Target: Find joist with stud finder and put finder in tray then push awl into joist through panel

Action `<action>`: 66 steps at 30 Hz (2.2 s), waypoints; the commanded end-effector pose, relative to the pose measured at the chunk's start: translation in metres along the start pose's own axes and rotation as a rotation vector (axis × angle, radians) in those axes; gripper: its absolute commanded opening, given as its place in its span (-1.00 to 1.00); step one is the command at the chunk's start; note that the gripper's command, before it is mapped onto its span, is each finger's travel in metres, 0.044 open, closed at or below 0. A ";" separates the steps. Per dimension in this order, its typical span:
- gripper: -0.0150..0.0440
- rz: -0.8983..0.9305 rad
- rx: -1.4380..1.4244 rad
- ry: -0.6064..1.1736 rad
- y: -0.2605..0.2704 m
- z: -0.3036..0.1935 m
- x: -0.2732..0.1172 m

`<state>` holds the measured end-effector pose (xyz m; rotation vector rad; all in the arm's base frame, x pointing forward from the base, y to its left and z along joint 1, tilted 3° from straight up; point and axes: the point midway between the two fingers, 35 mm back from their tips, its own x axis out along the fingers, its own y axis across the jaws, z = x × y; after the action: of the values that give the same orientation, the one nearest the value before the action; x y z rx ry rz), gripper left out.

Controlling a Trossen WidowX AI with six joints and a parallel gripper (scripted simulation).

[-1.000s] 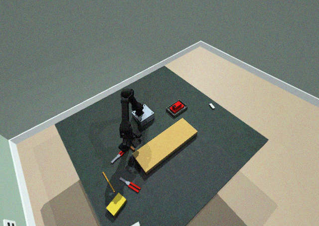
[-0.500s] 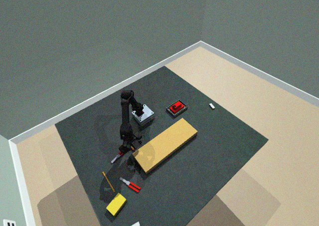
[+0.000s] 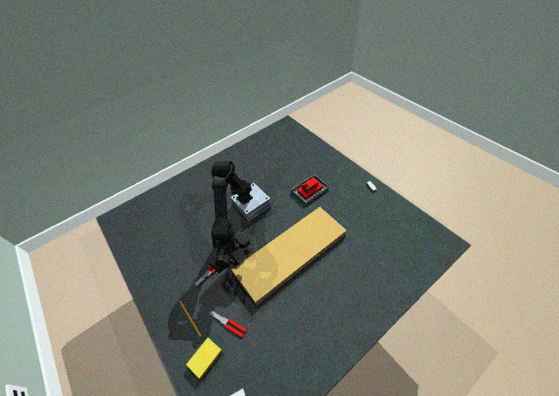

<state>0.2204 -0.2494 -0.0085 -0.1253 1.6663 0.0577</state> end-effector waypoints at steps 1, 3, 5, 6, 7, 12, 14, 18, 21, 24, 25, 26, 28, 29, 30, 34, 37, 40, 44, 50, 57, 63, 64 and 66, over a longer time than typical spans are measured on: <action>1.00 0.006 0.000 0.012 0.003 -0.002 0.010; 1.00 0.006 0.000 0.012 0.003 -0.002 0.013; 1.00 0.006 0.000 0.012 0.003 -0.002 0.015; 1.00 0.006 0.000 0.012 0.003 -0.002 0.016; 1.00 0.006 0.000 0.012 0.003 -0.002 0.016; 0.91 0.006 0.000 0.012 0.003 -0.002 0.016; 0.73 0.006 0.000 0.012 0.003 -0.002 0.016; 0.38 0.006 0.000 0.012 0.003 -0.002 0.016; 0.11 0.006 0.000 0.012 0.003 -0.002 0.016; -0.16 0.006 0.000 0.012 0.003 -0.002 0.016; -0.25 0.006 0.000 0.012 0.003 -0.002 0.016; -0.33 0.006 0.000 0.012 0.003 -0.002 0.016; -0.38 0.006 0.000 0.012 0.003 -0.002 0.016; -0.40 0.006 0.000 0.012 0.003 -0.002 0.016; -0.43 0.006 0.000 0.012 0.003 -0.002 0.016; -0.49 0.006 0.000 0.012 0.002 -0.002 0.009; -0.49 0.006 0.000 0.012 -0.001 -0.001 -0.007; -0.49 0.006 0.000 0.011 -0.002 -0.001 -0.029; -0.49 0.006 0.000 0.011 -0.003 -0.002 -0.059; -0.49 0.006 0.000 0.011 0.001 -0.007 -0.103; -0.49 -0.022 0.013 0.009 0.000 -0.008 -0.108; -0.49 -0.173 0.089 -0.014 -0.008 -0.009 -0.113; -0.49 -0.201 0.105 -0.020 -0.010 -0.009 -0.114; -0.49 -0.255 0.136 -0.033 -0.012 -0.010 -0.116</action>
<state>0.2246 -0.2542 0.1063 -0.2027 1.6270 -0.1435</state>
